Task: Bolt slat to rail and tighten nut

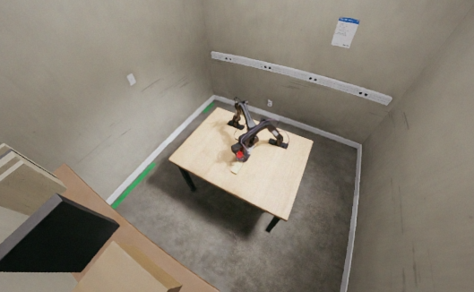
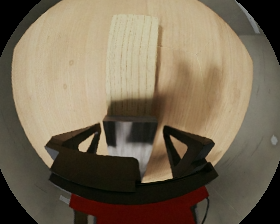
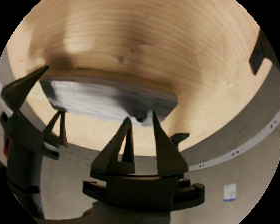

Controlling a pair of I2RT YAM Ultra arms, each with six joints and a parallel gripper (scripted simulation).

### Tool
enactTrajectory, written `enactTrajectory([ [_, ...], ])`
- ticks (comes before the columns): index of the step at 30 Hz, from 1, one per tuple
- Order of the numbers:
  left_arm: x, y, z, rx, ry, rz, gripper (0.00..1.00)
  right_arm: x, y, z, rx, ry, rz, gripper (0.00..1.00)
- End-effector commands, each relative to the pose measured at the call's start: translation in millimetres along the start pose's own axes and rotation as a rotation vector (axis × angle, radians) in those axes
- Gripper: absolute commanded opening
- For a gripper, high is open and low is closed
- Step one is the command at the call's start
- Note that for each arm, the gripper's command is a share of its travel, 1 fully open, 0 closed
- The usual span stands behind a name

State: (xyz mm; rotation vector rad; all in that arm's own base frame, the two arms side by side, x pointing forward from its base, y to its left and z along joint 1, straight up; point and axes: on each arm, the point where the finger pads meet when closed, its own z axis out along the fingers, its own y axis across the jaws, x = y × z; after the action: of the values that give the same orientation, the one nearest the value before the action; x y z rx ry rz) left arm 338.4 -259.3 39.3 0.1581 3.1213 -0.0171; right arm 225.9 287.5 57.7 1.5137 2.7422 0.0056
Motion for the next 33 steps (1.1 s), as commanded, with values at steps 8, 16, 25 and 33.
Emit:
enactTrajectory([
  [8, 0, 2, 6, -0.003, 0.005, -0.006, 1.0, 1, 2, -4, -0.011, 0.004, 0.0, 0.34],
  [16, 0, 2, 6, -0.003, 0.005, -0.006, 1.0, 1, 2, -4, -0.011, 0.004, 0.0, 0.34],
  [25, -2, -1, -5, 0.007, -0.012, 0.0, 0.72, 1, 2, -4, -0.011, 0.004, 0.0, 0.34],
  [33, -2, -1, -5, 0.007, -0.012, 0.0, 0.72, 1, 2, -4, -0.011, 0.004, 0.0, 0.34],
])
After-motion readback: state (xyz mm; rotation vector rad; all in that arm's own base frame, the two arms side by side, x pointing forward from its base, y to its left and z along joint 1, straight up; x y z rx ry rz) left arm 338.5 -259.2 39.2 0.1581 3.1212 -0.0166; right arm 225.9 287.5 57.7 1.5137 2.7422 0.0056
